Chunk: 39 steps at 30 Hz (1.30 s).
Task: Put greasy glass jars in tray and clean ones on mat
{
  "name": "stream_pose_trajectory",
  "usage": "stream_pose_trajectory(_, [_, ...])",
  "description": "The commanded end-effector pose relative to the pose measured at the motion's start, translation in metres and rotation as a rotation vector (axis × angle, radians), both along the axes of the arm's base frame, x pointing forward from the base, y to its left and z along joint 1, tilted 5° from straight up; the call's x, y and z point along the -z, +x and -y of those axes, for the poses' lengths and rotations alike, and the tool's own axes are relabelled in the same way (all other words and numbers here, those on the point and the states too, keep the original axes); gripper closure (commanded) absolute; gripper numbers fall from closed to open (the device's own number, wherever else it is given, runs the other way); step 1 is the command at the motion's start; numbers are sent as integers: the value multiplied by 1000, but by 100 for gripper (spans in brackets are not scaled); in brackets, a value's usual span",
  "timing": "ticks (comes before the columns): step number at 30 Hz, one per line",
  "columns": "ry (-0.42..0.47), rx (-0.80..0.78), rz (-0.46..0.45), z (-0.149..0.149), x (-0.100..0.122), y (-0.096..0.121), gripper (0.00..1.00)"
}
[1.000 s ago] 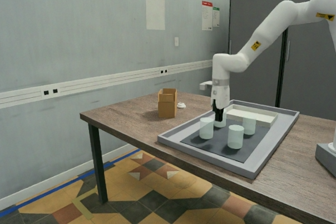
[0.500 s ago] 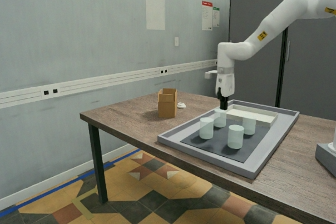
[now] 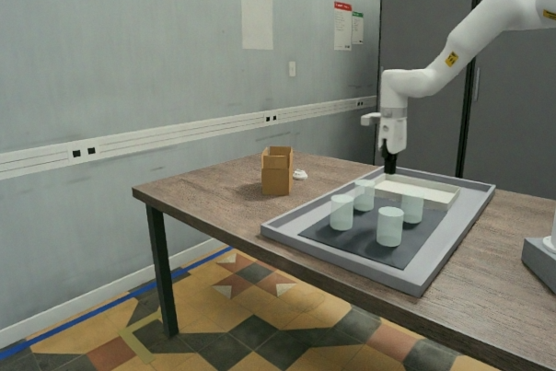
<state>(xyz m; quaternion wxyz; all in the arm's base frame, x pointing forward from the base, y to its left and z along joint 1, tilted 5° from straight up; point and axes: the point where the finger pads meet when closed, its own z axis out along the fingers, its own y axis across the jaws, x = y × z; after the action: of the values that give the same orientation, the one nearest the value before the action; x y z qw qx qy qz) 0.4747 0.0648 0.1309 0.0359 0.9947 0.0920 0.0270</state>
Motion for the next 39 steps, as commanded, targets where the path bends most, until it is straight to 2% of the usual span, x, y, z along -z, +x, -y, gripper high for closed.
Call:
stream_pose_trajectory(1, [5,-4,4,28,-4,4,100])
stream_pose_trajectory(4, [5,-4,4,36,-5,5,100])
stream_pose_trajectory(16, [5,-4,4,40,52,8,100])
stream_pose_trajectory(18, [5,-4,4,40,52,8,100])
stream_pose_trajectory(22, [5,-4,4,41,71,10,100])
stream_pose_trajectory(39, [5,-4,4,41,71,8,100])
